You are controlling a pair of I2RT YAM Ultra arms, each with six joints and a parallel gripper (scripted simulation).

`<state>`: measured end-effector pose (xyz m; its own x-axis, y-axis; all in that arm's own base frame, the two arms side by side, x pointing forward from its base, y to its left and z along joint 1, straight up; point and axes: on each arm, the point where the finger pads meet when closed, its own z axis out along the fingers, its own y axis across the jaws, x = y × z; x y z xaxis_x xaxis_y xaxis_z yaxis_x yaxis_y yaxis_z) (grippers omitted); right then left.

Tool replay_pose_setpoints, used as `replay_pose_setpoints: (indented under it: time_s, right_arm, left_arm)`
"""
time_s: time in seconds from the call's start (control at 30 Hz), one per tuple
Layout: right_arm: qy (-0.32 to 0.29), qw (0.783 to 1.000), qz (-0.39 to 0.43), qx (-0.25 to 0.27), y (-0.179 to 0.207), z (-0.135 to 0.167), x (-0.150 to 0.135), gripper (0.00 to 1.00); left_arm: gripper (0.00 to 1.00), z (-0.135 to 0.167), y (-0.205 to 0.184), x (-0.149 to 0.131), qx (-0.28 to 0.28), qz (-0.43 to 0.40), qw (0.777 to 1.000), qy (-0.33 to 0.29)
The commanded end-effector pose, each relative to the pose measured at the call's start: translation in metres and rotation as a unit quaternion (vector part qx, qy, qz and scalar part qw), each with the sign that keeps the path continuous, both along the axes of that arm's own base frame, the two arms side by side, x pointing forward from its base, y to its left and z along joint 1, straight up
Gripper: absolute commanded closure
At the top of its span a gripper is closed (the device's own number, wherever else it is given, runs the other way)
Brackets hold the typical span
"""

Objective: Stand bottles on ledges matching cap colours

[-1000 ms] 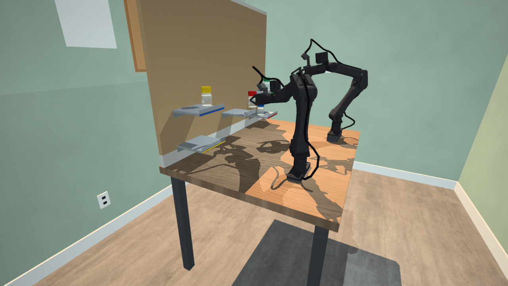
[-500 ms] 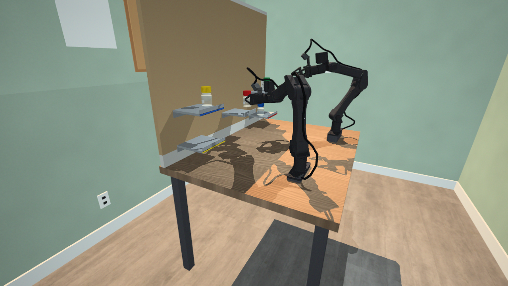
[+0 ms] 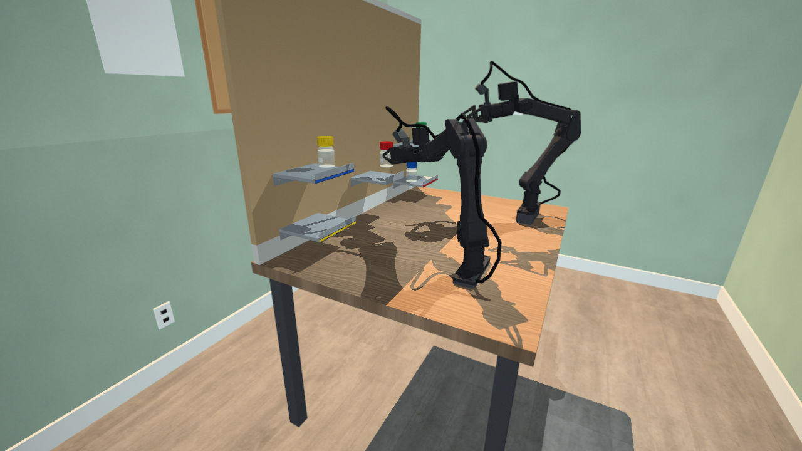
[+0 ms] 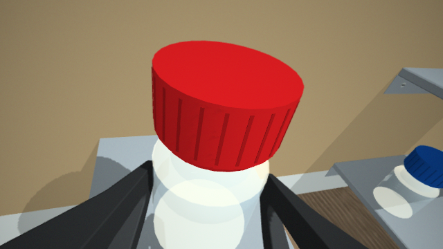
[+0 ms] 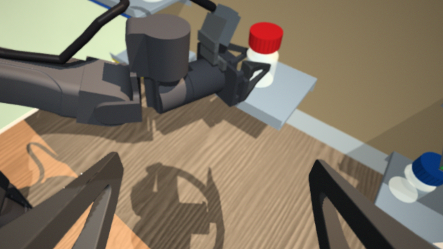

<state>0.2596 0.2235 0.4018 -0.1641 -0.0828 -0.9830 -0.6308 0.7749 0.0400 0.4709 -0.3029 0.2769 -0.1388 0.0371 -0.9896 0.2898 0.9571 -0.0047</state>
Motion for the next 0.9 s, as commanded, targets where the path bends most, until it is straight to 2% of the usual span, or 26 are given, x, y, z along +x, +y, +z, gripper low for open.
replay_pose_setpoints:
  time_s: [0.0, 0.4, 0.53, 0.6, 0.7, 0.8, 0.87]
  right_arm:
    - [-0.005, 1.000, -0.002, 0.007, -0.006, 0.006, -0.004, 0.00]
    - [-0.005, 1.000, -0.002, 0.007, -0.006, 0.006, -0.004, 0.00]
    - [-0.005, 1.000, -0.002, 0.007, -0.006, 0.006, -0.004, 0.00]
    - [-0.005, 1.000, -0.002, 0.007, -0.006, 0.006, -0.004, 0.00]
    - [-0.005, 1.000, -0.002, 0.007, -0.006, 0.006, -0.004, 0.00]
    - [-0.005, 1.000, -0.002, 0.007, -0.006, 0.006, -0.004, 0.00]
    - [-0.005, 1.000, -0.002, 0.007, -0.006, 0.006, -0.004, 0.00]
  left_arm:
    - [0.51, 0.052, 0.003, 0.007, -0.042, 0.006, 0.998, -0.052]
    - [0.51, 0.049, 0.003, 0.007, -0.044, 0.006, 0.997, -0.058]
    - [0.51, 0.039, 0.002, 0.009, -0.049, 0.006, 0.996, -0.069]
    - [0.51, 0.024, 0.002, 0.009, -0.046, 0.006, 0.997, -0.067]
    - [0.51, 0.006, 0.002, 0.009, -0.029, 0.007, 0.999, -0.039]
    - [0.51, 0.021, 0.002, 0.009, -0.043, 0.007, 0.997, -0.057]
    - [0.51, 0.021, 0.002, 0.009, -0.043, 0.007, 0.997, -0.057]
